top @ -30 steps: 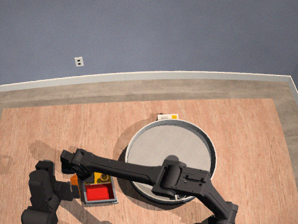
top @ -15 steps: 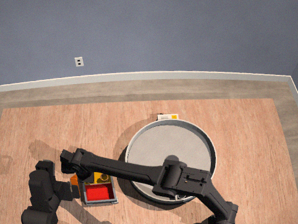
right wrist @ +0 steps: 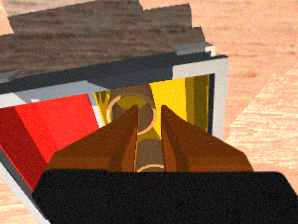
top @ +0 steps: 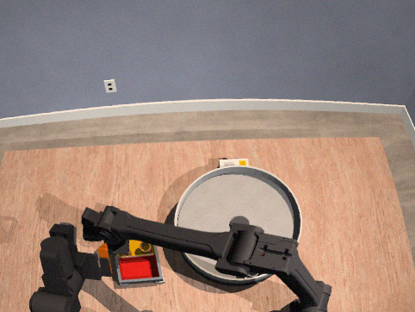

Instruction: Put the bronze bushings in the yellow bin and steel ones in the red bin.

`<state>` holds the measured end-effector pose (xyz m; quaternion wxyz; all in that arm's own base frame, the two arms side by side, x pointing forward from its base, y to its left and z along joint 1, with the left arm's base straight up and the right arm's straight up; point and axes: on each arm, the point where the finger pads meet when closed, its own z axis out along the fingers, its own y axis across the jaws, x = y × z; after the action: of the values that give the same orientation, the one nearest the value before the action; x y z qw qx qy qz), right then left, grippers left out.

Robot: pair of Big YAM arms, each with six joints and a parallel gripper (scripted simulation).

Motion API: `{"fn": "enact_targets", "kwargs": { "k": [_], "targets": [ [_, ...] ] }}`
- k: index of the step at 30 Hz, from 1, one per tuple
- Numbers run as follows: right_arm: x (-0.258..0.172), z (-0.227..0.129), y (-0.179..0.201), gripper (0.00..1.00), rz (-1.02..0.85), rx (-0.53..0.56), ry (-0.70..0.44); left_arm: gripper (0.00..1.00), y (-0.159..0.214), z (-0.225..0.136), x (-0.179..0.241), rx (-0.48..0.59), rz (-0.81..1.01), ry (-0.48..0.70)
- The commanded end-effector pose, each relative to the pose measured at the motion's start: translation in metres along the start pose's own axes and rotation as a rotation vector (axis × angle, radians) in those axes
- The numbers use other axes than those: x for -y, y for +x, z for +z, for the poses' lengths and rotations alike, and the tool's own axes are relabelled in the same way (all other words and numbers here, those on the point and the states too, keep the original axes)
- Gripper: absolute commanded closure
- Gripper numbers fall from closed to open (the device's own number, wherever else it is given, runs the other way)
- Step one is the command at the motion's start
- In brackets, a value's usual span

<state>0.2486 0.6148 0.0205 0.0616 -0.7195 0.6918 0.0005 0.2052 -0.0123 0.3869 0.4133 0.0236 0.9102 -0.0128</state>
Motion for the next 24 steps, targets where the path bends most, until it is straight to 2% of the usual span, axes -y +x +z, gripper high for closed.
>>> {"fn": "enact_targets", "kwargs": {
  "k": [1,5,7,9,11,12,14,15,18,24],
  "targets": [
    [0.007,-0.055,-0.032,0.82,0.008,0.09,0.035,0.0,-0.016,-0.014,-0.001,0.042,0.005,0.0],
    [0.011,-0.067,-0.03,0.82,0.011,0.091,0.037,0.0,-0.016,-0.014,-0.001,0.042,0.005,0.0],
    [0.008,-0.054,-0.028,0.82,0.01,0.069,0.029,0.0,-0.016,-0.014,-0.001,0.042,0.005,0.0],
    [0.009,-0.079,-0.032,0.82,0.009,0.093,0.039,0.0,-0.016,-0.014,-0.001,0.042,0.005,0.0],
    [0.009,-0.079,-0.032,0.82,0.009,0.093,0.039,0.0,-0.016,-0.014,-0.001,0.042,0.005,0.0],
    [0.005,-0.054,-0.021,0.71,0.014,0.056,0.024,0.0,-0.016,-0.014,-0.001,0.042,0.005,0.0],
    [0.011,-0.071,-0.019,0.48,0.039,0.085,0.037,0.0,-0.016,-0.014,-0.001,0.042,0.005,0.0],
    [0.01,-0.062,-0.008,0.36,0.051,0.073,0.033,0.0,-0.016,-0.014,-0.001,0.042,0.005,0.0],
    [0.012,-0.066,0.007,0.02,0.102,0.089,0.043,0.0,-0.016,-0.014,-0.001,0.042,0.005,0.0],
    [0.006,-0.086,0.069,0.0,0.25,0.152,0.073,0.0,-0.016,-0.014,-0.001,0.042,0.005,0.0]
  ]
}}
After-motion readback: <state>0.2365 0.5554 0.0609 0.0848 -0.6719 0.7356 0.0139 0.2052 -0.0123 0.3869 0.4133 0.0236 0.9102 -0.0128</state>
